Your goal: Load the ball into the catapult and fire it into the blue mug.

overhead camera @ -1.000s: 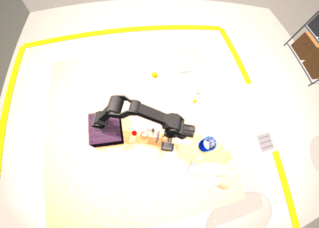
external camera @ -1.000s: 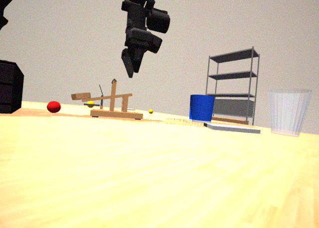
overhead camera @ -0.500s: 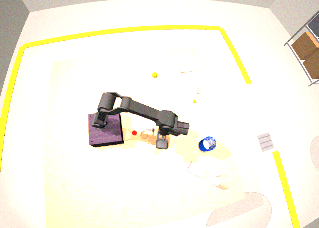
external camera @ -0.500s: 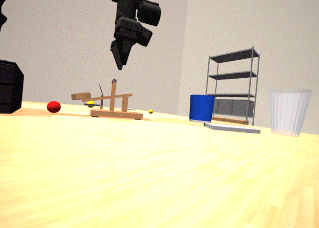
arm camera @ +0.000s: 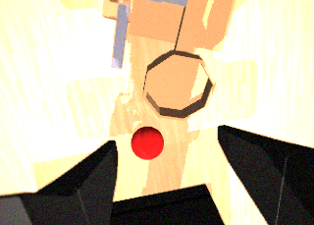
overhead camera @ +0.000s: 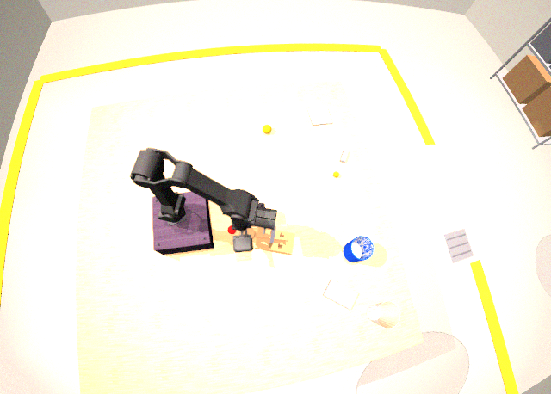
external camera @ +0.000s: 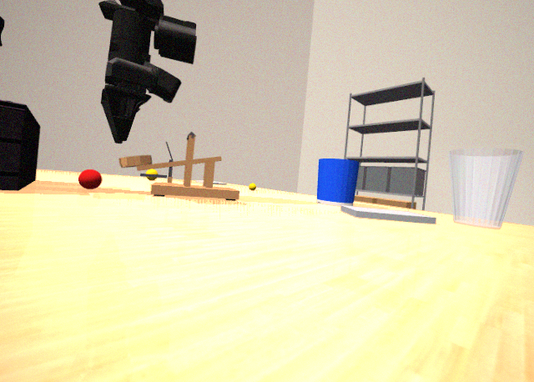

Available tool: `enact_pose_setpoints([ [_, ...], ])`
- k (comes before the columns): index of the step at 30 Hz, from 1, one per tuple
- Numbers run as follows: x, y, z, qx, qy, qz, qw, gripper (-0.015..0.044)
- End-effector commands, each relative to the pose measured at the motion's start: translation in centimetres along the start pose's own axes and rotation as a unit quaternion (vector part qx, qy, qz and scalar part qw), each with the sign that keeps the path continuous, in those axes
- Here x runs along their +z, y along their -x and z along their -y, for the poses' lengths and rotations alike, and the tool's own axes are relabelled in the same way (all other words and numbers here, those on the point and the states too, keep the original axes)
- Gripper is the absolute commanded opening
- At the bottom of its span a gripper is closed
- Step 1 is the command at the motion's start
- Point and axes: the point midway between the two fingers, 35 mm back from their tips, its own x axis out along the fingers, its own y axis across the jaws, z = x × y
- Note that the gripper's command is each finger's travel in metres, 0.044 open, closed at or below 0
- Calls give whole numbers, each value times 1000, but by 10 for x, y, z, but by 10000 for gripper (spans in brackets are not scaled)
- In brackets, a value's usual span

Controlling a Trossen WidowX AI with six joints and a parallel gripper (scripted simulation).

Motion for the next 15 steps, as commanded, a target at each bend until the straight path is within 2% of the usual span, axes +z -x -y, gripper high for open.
enact_pose_setpoints([
  [1,-32,-17,-11,0,28,-2,1000,300],
  [15,-37,-35,-13,0,32,-3,999,300],
])
